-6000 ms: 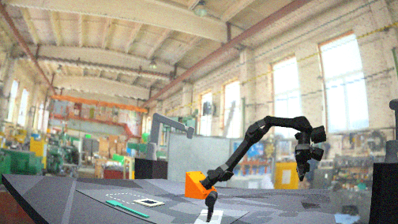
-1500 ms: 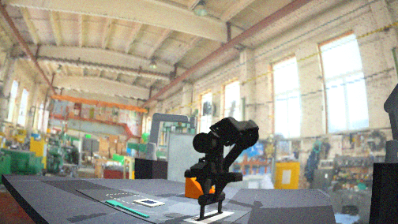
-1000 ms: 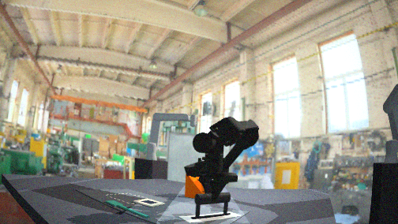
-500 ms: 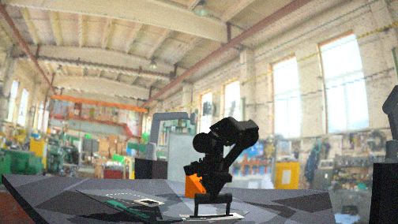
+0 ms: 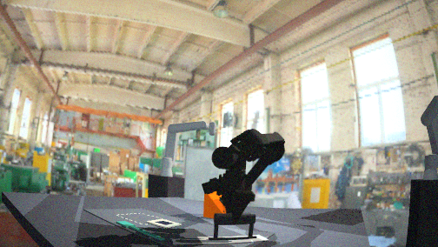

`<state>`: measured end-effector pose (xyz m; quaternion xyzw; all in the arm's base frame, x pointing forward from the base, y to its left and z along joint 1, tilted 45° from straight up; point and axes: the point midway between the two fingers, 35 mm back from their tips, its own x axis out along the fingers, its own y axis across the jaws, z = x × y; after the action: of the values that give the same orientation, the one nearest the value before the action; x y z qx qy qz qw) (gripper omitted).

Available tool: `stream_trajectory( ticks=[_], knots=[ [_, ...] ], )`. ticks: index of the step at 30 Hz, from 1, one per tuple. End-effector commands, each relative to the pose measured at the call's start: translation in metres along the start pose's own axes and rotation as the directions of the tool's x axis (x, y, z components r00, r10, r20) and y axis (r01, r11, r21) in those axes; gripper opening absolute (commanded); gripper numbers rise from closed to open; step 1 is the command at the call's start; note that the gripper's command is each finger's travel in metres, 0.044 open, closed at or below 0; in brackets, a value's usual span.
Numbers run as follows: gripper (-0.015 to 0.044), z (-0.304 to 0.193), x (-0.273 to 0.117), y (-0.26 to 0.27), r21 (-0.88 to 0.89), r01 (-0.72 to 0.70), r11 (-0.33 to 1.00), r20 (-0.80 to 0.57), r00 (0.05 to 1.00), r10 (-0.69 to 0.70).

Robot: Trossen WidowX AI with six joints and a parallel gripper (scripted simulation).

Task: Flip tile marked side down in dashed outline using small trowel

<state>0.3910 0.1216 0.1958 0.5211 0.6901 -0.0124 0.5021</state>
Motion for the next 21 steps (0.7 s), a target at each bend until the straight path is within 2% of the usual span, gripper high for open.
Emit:
stream_trajectory(
  ticks=[1, 9, 14, 21],
  knots=[
    [0.027, 0.0, 0.0, 0.0, 0.006, 0.001, 1.0, -0.001, 1.0, -0.001],
    [0.027, 0.0, -0.002, 0.0, 0.006, 0.001, 1.0, -0.001, 1.0, -0.001],
    [0.027, 0.0, -0.042, -0.001, 0.026, 0.003, 1.0, 0.0, 1.0, -0.003],
    [0.027, -0.001, -0.044, -0.001, 0.022, 0.003, 1.0, -0.001, 1.0, -0.003]
  ],
)
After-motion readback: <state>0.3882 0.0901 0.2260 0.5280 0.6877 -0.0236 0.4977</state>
